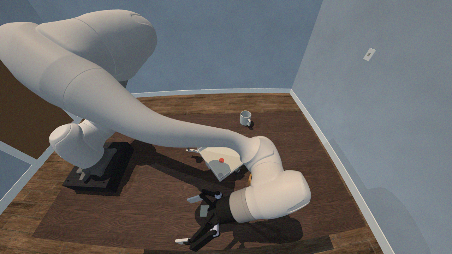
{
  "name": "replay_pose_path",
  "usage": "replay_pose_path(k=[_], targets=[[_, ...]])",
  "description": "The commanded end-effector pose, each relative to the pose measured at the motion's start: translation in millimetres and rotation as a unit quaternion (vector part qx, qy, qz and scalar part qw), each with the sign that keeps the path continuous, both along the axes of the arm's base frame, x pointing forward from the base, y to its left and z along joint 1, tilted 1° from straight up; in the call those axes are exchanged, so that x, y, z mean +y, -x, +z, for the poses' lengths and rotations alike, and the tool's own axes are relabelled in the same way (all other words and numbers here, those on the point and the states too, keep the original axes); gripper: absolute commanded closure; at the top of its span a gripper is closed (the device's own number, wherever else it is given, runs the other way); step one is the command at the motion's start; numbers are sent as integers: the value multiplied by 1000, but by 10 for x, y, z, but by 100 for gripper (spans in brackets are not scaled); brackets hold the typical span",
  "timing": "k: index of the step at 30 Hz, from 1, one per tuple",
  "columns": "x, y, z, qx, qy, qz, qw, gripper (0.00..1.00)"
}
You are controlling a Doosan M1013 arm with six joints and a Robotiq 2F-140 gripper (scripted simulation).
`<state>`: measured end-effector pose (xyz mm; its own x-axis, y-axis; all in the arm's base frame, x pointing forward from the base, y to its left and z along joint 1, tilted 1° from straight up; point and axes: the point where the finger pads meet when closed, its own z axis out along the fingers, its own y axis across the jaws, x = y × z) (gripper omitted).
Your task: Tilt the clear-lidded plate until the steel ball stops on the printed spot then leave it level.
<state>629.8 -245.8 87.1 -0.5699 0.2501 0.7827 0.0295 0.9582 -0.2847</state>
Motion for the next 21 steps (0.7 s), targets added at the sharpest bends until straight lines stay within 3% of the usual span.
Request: replay_pose_path(k=[1,18,21], targets=[[0,0,2,0,0,0,1000,0],[3,0,2,0,-1,0,1000,0],[146,-1,14,-15,-25,24,999,0]])
